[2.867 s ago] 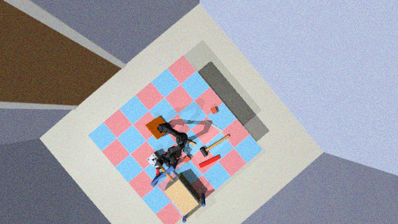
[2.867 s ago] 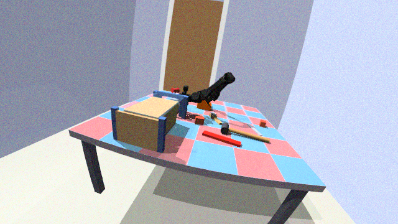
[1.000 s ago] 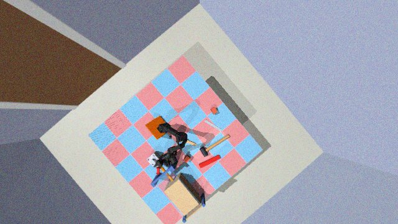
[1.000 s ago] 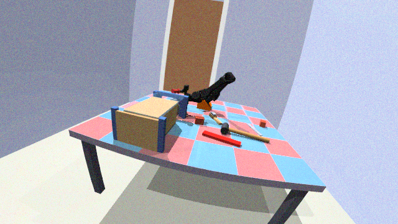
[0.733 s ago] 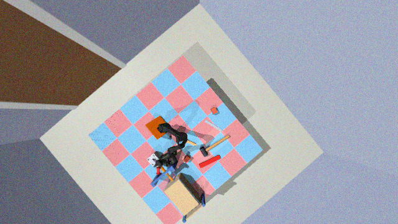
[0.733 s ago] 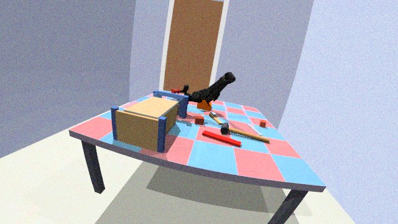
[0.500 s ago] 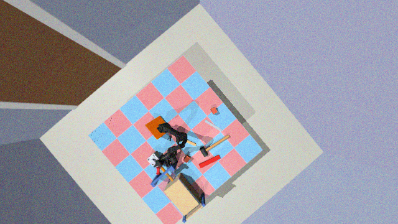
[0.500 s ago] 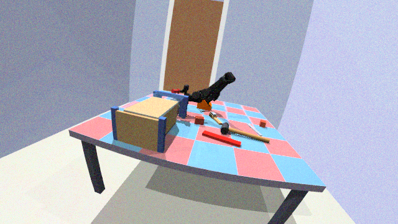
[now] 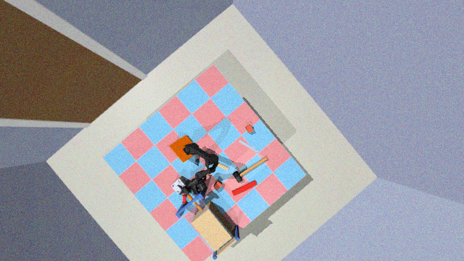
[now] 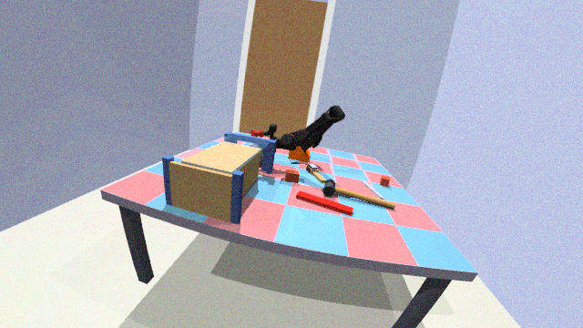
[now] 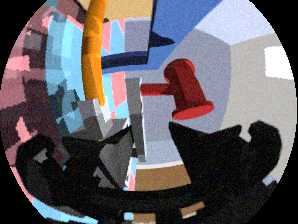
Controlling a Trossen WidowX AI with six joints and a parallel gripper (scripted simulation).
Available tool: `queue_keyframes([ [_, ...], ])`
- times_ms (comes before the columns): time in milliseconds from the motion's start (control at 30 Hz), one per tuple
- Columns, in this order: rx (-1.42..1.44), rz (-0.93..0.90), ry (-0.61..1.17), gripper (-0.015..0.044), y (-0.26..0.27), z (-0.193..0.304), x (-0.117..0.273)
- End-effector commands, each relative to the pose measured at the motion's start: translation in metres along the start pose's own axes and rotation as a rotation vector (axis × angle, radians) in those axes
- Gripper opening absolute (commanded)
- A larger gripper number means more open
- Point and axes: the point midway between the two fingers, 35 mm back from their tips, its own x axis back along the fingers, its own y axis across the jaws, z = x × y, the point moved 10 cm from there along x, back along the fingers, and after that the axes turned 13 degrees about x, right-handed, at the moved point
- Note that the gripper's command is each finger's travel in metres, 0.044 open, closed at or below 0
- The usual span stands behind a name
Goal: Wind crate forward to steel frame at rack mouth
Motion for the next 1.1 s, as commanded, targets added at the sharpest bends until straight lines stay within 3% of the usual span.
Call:
queue_keyframes([
  [0, 0.001, -0.024, -0.018, 0.024, 0.0038, -0.0012, -0.0001],
  [1067, 0.0, 0.0, 0.0, 0.024, 0.0039, -0.001, 0.0],
])
